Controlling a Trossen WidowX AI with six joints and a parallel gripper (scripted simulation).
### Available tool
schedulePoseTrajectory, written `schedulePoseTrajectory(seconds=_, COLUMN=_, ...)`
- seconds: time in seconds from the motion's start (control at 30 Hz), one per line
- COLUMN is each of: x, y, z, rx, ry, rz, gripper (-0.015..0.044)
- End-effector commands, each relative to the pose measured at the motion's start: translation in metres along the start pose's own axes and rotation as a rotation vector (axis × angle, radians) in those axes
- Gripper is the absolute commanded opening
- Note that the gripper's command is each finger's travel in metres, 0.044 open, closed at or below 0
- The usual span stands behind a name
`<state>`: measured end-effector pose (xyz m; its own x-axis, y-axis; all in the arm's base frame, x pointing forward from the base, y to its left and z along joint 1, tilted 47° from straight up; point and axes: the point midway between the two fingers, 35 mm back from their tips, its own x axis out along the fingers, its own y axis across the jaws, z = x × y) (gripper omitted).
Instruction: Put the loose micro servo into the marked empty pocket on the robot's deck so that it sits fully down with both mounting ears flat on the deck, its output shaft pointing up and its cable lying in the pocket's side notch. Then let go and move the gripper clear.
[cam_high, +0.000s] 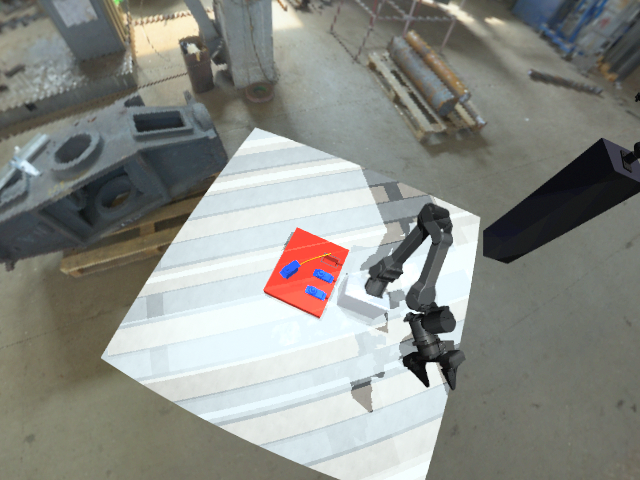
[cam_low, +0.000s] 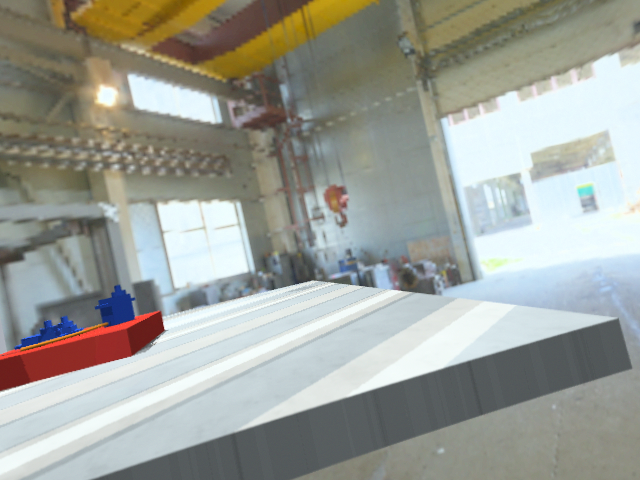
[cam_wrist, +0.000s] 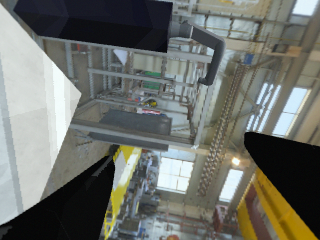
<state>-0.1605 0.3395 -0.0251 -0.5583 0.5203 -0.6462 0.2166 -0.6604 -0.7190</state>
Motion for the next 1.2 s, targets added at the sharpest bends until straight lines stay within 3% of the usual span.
schedulePoseTrajectory(seconds=0.0, x=-0.005, y=0.003, z=-0.028, rx=0.095, ry=0.084, rz=0.02, gripper=0.044)
schedulePoseTrajectory(seconds=0.3, x=-0.023, y=0.015, z=-0.088, rx=0.318, ry=0.266, rz=0.067, gripper=0.044)
schedulePoseTrajectory(seconds=1.17, x=-0.095, y=0.064, z=-0.196, rx=0.829, ry=0.626, rz=0.111, gripper=0.044)
